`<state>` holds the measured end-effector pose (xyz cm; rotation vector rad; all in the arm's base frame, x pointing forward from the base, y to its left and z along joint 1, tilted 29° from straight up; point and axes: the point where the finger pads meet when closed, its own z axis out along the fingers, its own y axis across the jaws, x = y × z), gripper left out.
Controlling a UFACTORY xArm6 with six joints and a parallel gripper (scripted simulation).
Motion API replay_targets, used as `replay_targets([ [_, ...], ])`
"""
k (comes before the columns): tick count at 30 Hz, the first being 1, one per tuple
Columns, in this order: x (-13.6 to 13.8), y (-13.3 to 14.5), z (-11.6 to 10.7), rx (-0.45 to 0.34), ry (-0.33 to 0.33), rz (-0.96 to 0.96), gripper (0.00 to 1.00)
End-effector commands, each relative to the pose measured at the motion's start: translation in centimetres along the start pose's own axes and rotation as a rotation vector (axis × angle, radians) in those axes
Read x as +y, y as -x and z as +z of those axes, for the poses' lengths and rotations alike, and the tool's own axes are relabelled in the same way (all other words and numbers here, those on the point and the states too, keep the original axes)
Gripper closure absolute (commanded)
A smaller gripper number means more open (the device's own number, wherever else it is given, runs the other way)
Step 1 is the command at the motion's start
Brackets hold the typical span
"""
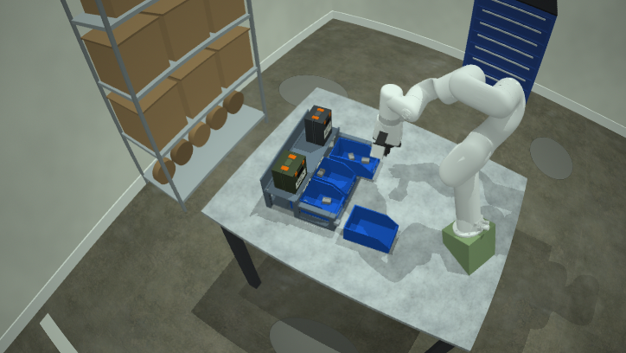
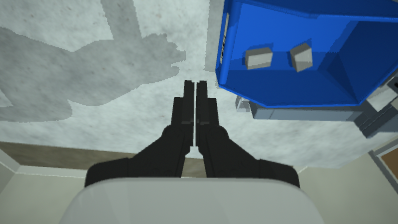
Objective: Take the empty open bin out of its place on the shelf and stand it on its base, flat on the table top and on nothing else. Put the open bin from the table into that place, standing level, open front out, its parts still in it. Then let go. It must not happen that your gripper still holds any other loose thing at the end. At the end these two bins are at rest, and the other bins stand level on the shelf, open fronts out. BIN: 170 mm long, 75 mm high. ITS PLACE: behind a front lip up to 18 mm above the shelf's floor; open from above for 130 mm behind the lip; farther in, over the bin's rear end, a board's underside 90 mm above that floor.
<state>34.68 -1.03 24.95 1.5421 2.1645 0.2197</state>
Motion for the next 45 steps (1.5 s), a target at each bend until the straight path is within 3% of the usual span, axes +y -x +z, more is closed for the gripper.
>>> replay_targets([
  [1, 0.1, 0.0, 0.0, -0.001, 0.003, 0.000, 1.00],
  [14, 0.1, 0.0, 1.3, -0.001, 0.003, 0.000, 1.00],
  [45, 0.1, 0.0, 9.8, -0.001, 0.003, 0.001, 1.00],
])
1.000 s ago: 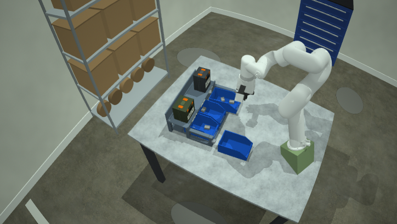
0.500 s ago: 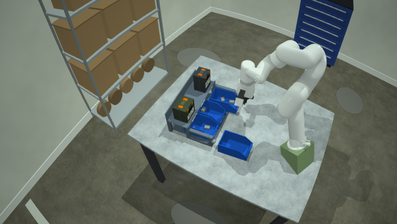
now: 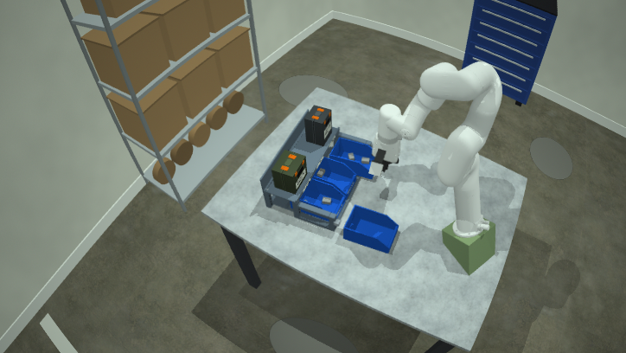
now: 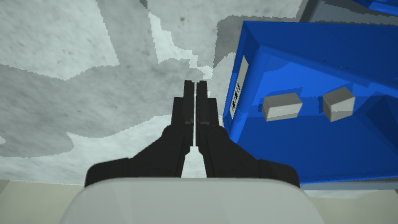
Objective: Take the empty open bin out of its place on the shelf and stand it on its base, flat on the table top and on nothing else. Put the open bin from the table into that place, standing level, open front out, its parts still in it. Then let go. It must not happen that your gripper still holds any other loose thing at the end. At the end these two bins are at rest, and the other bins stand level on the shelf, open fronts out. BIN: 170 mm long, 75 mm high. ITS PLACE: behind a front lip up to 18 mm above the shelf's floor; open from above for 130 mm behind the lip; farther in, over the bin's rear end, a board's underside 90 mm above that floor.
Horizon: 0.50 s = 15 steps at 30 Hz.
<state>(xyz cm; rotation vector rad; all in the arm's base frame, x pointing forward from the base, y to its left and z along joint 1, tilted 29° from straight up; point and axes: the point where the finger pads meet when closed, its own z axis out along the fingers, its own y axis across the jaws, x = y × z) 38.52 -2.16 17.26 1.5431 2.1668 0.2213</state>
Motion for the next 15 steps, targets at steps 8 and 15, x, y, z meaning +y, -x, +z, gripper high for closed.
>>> replay_targets([
  [8, 0.27, 0.13, 1.87, -0.004, 0.004, 0.000, 1.00],
  [15, 0.27, 0.13, 2.13, -0.004, 0.004, 0.000, 1.00],
])
